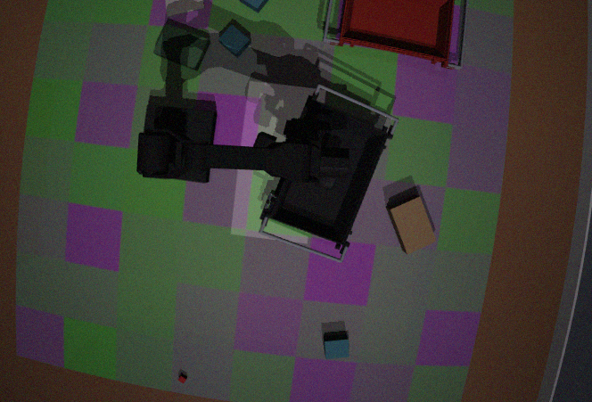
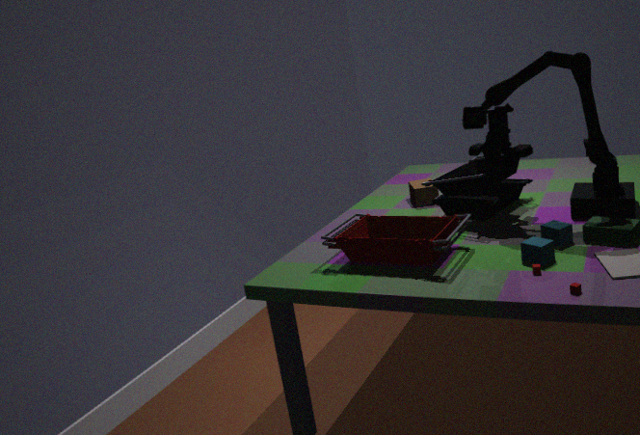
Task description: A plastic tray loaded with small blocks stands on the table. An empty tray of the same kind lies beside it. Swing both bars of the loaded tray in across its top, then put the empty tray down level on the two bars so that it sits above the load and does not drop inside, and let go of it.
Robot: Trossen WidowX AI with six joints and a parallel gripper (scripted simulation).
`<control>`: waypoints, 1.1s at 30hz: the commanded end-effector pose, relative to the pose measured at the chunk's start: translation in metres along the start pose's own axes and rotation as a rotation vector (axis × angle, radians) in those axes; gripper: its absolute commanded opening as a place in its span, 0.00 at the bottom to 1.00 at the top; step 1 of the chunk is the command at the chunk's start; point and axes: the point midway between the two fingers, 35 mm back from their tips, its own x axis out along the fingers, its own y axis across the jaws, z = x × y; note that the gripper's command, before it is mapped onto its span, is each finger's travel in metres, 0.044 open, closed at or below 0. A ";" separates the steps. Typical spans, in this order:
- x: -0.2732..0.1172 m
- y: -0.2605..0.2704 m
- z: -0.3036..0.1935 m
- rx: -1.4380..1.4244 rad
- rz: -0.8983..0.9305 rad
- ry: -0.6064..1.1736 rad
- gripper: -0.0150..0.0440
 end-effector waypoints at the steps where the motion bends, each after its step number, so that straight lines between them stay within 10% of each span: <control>1: 0.004 0.005 -0.001 0.001 0.017 0.001 0.25; 33: 0.013 0.007 -0.001 0.001 0.017 0.001 0.25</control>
